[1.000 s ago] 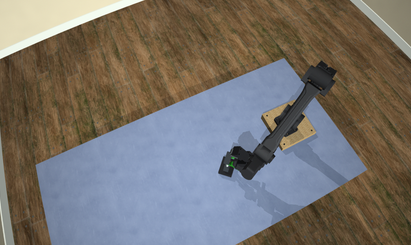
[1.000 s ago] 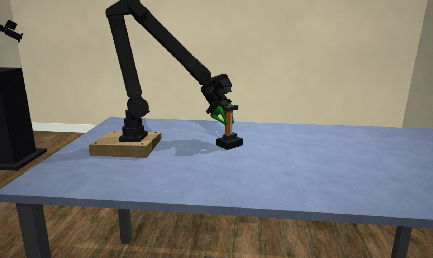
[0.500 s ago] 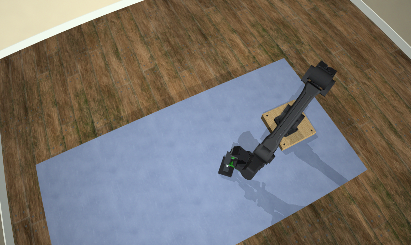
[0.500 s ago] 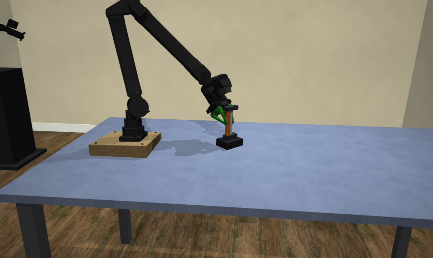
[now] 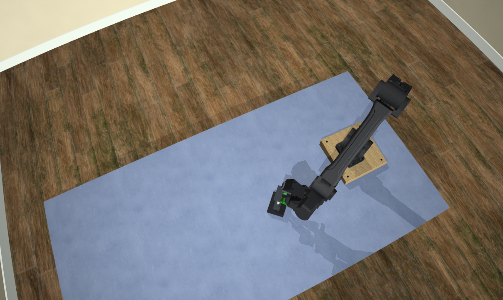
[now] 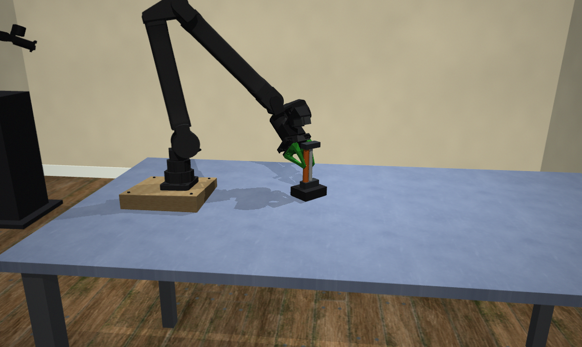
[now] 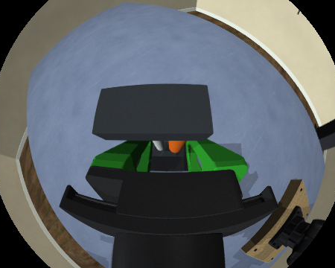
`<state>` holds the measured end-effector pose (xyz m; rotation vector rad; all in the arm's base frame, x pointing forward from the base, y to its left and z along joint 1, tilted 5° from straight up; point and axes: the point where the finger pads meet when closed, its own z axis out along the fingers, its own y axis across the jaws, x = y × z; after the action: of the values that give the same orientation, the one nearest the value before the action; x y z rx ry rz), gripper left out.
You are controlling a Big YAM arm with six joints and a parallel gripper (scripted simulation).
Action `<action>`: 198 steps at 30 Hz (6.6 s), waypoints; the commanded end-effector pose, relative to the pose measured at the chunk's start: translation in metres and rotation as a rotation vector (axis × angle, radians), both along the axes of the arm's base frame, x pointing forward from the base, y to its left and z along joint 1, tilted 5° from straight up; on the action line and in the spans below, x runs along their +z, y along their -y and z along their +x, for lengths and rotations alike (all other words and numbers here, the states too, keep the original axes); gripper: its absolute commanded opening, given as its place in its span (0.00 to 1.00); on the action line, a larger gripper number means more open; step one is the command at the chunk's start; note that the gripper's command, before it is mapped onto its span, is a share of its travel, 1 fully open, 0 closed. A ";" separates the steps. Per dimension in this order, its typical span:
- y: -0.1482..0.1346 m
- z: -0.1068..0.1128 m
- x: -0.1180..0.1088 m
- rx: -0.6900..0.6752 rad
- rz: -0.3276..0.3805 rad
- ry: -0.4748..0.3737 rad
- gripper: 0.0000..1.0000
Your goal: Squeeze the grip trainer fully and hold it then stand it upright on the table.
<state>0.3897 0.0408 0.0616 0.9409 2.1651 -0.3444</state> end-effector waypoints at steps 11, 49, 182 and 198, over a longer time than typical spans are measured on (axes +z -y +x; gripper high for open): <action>-0.010 0.012 0.006 0.022 0.013 0.016 0.21; -0.003 0.005 0.003 0.011 0.006 0.002 0.76; -0.074 -0.048 0.107 0.006 0.046 0.050 0.76; -0.074 -0.048 0.107 0.006 0.046 0.050 0.76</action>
<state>0.3261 0.1005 0.1419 0.9339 2.1779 -0.3429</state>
